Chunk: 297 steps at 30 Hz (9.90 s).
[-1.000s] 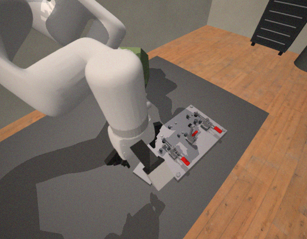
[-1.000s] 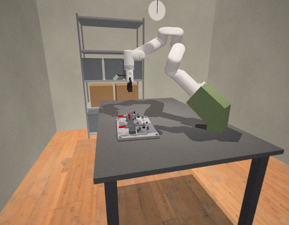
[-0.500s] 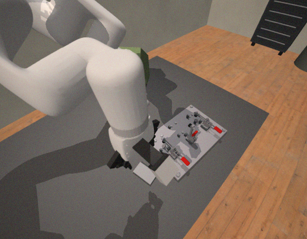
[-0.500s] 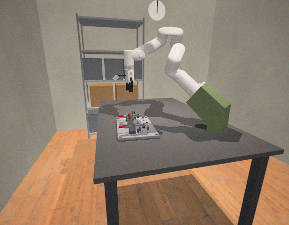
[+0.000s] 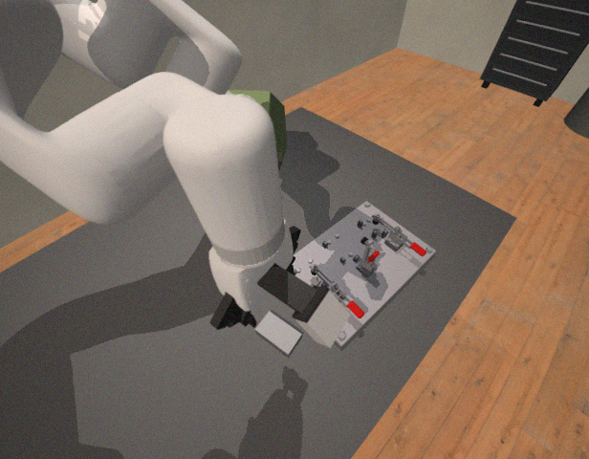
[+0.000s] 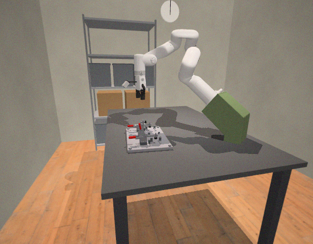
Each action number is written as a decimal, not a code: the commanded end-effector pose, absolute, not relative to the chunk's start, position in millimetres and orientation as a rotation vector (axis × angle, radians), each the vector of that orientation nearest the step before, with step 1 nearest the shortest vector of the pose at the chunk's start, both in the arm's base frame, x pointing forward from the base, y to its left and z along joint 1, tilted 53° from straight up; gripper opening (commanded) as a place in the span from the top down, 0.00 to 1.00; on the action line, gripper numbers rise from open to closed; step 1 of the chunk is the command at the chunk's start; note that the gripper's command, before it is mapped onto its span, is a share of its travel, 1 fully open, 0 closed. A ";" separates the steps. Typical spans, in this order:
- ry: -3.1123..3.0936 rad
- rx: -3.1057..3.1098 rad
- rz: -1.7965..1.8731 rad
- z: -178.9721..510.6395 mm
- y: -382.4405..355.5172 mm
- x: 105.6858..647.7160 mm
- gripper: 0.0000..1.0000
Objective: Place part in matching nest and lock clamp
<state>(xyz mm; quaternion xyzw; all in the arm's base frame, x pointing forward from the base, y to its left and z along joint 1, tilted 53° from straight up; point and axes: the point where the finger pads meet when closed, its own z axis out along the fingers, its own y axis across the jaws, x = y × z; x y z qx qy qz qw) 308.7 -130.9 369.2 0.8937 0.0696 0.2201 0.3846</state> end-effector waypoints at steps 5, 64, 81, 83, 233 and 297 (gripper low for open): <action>0.179 2.276 0.563 370.7 -130.9 309.1 0.00; 0.179 2.276 0.563 337.8 -167.2 334.1 0.00; 0.179 2.276 0.563 290.4 -218.5 369.3 0.00; 0.179 2.276 0.563 285.6 -223.7 372.9 0.00; 0.179 2.276 0.563 281.6 -227.9 375.9 1.00; -0.100 2.314 0.688 326.6 -179.2 342.6 1.00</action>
